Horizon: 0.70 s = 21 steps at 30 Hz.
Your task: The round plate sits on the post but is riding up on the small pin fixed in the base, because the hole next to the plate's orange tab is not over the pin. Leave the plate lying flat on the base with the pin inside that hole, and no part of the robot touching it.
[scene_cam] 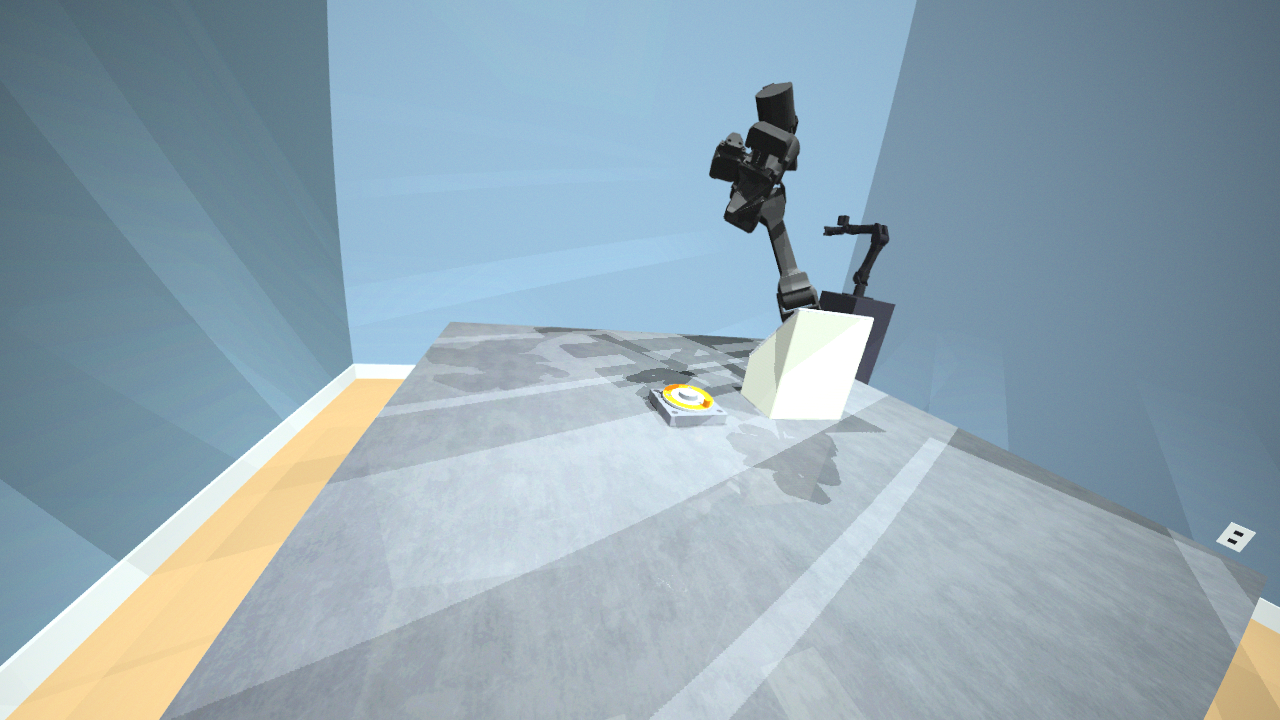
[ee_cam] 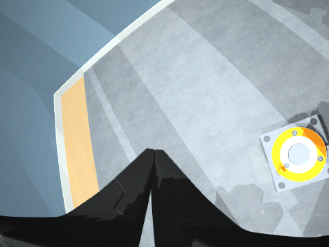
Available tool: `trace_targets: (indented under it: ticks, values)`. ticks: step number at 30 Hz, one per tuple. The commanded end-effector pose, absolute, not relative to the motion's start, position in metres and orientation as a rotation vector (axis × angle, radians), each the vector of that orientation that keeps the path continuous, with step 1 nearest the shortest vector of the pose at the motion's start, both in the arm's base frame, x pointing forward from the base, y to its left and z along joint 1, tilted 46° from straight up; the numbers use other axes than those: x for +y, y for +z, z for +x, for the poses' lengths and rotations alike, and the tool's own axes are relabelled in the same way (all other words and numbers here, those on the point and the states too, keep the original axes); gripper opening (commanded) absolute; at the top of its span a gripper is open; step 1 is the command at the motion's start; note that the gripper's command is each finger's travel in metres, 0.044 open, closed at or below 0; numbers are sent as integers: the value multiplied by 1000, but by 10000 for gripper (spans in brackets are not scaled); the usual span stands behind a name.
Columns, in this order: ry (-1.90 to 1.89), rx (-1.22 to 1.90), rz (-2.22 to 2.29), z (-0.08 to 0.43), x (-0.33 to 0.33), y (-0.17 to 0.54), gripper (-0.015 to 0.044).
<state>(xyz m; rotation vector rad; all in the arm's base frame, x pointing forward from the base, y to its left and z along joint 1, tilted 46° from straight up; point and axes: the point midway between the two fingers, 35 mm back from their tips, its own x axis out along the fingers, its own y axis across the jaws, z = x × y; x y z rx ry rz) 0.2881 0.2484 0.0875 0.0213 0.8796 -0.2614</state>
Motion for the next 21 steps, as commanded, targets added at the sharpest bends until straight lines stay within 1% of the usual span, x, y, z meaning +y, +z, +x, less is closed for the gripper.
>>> trace_targets:
  ticks: [1, 3, 7, 9, 11, 14, 21]
  values:
    - [-367, 977, -180, 304, 200, 35, 0]
    - [-391, 1008, -231, 306, 186, 22, 0]
    - [-486, 1191, -462, 306, 118, -36, 0]
    - [-516, 1286, -554, 299, 87, -59, 0]
    - [-526, 1330, -591, 294, 74, -69, 0]
    - [-545, 1484, -705, 275, 33, -96, 0]
    - [-545, 1496, -713, 279, 31, -100, 0]
